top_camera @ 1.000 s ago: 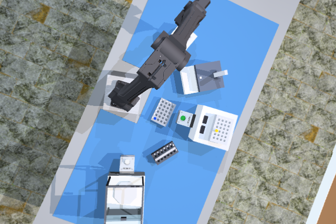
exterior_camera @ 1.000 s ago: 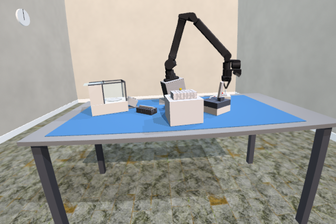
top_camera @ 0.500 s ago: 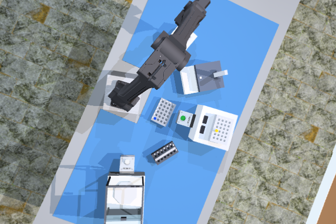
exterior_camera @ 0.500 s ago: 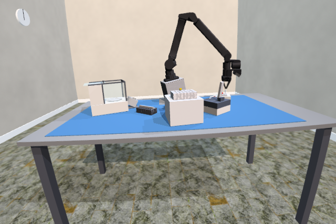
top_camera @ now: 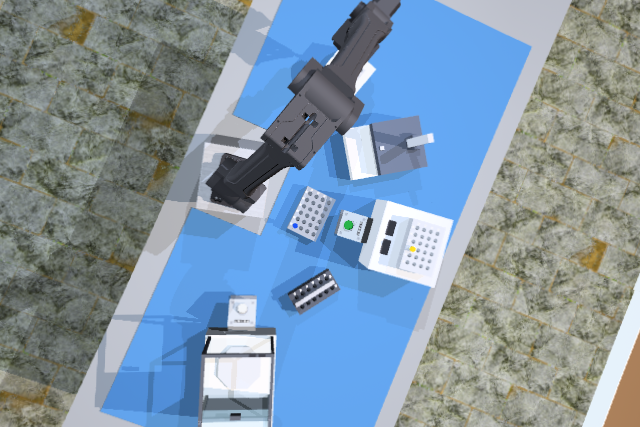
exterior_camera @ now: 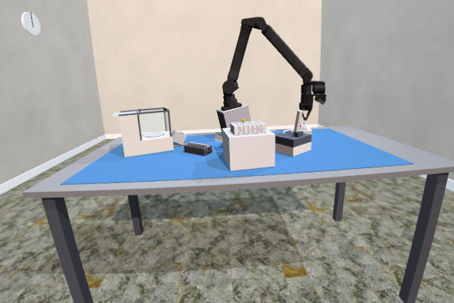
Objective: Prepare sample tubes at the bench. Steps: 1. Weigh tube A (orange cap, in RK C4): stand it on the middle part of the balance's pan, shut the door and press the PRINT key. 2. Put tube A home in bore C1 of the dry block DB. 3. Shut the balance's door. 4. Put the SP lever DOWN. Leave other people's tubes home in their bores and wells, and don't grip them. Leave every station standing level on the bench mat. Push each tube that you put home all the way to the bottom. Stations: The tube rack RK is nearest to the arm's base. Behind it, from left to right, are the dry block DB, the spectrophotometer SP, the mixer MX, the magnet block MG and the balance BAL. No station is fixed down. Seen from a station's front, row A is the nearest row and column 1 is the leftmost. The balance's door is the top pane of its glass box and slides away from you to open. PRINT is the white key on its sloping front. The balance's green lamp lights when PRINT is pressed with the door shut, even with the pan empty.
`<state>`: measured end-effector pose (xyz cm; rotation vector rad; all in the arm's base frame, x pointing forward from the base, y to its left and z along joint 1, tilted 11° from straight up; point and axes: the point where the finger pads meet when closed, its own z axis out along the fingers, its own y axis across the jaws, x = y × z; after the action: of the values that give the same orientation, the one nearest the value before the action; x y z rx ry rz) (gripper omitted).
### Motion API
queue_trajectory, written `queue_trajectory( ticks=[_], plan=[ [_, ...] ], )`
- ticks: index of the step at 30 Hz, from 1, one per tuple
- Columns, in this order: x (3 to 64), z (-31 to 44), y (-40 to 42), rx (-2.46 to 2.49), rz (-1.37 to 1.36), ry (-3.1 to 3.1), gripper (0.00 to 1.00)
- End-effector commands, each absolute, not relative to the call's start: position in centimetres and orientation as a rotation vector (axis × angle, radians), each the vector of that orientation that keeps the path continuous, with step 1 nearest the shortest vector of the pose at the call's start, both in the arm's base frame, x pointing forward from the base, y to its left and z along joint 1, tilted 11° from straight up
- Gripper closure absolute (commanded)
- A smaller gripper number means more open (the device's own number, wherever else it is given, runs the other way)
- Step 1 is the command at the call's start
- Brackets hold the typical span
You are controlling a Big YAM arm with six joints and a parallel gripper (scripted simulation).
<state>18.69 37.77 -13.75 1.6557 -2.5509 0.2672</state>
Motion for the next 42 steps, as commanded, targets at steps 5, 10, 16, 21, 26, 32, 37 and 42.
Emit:
queue_trajectory(
  ticks=[5,10,16,21,26,32,37,42],
  plan=[
    [20.1,-13.5,40.2,1.689,0.228,-2.589,0.91],
    [20.2,-13.6,40.2,1.688,0.226,-2.592,0.91],
    [20.1,-14.4,39.7,1.680,0.237,-2.582,0.91],
    [20.2,-13.6,40.0,1.689,0.226,-2.592,0.91],
    [20.2,-13.6,40.0,1.688,0.226,-2.592,0.91],
    [20.2,-13.6,40.0,1.687,0.226,-2.593,0.91],
    [20.3,-13.5,40.0,1.687,0.226,-2.593,0.91],
    [20.3,-13.5,40.0,1.687,0.226,-2.593,0.91]
  ],
)
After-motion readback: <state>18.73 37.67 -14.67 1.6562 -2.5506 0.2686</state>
